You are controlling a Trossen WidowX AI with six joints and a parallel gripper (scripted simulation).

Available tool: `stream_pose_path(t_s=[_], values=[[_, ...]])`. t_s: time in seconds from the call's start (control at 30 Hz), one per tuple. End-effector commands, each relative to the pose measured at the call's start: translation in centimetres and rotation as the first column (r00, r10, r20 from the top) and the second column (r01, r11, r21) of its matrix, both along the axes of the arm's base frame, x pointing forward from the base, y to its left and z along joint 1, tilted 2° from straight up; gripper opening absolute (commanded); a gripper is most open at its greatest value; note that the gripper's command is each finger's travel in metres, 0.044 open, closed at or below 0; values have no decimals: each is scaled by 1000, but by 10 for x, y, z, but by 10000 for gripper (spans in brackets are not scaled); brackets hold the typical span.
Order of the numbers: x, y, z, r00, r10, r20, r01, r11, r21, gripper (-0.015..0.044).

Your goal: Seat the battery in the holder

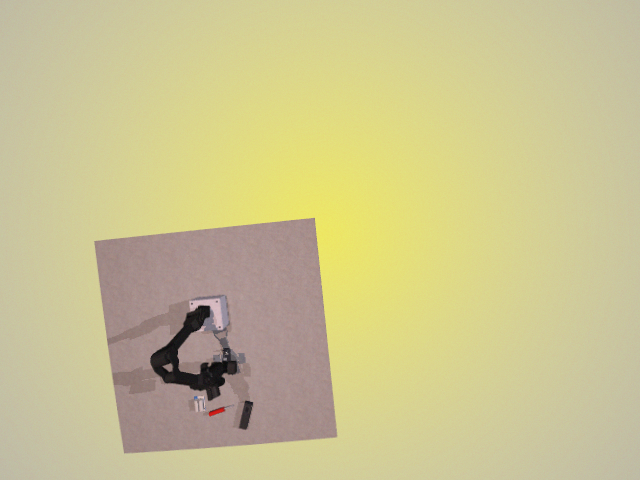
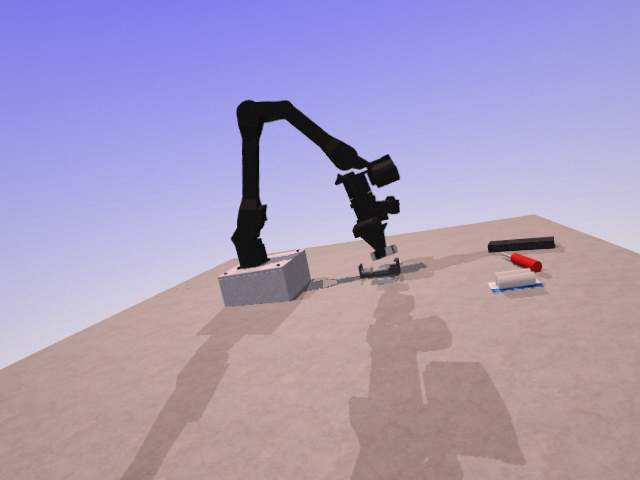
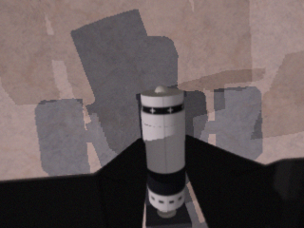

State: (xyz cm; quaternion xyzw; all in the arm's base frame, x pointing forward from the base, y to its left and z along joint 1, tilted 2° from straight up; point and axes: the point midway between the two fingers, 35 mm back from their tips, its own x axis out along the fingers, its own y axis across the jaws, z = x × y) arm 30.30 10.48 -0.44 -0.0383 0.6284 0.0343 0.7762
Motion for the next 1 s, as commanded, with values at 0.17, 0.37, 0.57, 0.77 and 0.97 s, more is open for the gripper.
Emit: stream_pose_path(t_s=[0.17, 0.37, 0.57, 0.77, 0.97], values=[[-1, -2, -7, 998, -1, 59, 1, 1000, 5, 71], [-2, -1, -11, 995, 1, 97, -1, 1000, 8, 71], [-3, -1, -14, 991, 2, 135, -3, 1000, 11, 71], [-4, -2, -17, 985, 2, 172, -5, 1000, 15, 71], [-6, -2, -20, 978, 2, 209, -6, 1000, 19, 71]])
